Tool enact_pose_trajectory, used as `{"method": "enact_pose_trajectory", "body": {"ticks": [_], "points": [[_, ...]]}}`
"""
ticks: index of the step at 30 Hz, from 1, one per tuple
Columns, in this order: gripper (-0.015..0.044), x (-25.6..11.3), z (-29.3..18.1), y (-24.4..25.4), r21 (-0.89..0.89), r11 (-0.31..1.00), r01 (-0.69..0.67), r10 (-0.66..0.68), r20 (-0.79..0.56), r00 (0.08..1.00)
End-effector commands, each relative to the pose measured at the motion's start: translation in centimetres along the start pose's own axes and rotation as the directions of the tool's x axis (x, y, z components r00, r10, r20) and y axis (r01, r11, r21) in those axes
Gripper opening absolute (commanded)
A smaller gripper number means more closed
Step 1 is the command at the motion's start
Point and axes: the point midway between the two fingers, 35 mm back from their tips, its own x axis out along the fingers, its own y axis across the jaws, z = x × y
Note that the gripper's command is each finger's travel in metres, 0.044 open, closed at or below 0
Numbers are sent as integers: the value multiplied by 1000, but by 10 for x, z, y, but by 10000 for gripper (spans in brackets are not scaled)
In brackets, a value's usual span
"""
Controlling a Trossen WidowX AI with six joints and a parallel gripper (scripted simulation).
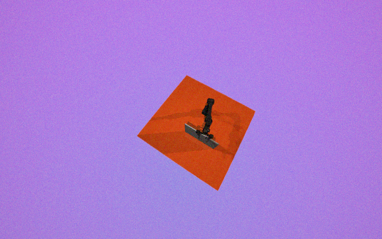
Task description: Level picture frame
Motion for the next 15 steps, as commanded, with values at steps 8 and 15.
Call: {"method": "enact_pose_trajectory", "body": {"ticks": [8,15], "points": [[260,-58,-45,54,271,962,40,-47,19,999],[260,-140,-96,84,565,823,62,-99,35,994]]}}
